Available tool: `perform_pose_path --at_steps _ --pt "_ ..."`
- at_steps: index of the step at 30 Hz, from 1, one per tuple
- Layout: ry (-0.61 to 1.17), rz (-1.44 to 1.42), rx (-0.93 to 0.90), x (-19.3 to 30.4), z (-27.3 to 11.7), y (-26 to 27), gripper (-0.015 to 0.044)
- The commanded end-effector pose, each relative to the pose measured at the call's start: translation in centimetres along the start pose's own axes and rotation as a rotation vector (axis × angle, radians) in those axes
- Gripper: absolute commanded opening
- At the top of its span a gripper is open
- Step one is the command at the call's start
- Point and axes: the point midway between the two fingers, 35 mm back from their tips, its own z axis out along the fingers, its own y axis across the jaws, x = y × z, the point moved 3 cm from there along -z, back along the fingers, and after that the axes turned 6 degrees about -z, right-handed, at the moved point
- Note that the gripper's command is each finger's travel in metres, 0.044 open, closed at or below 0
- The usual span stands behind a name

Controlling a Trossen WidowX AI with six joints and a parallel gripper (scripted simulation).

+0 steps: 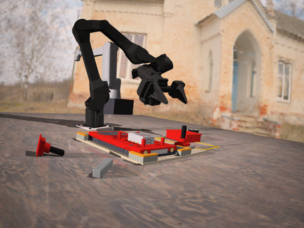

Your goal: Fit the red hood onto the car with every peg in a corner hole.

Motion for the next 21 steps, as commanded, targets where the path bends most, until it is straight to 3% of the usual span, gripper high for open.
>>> perform_pose_path --at_steps 1,11,17,21 --pt "-0.006 -0.003 -0.007 -0.2 0.29 0.06 0.044" --pt "-0.006 -0.003 -0.007 -0.2 0.29 0.06 0.044" --pt "-0.006 -0.003 -0.007 -0.2 0.29 0.06 0.0282" --pt "-0.063 0.174 -0.023 0.11 0.77 -0.26 0.0387"
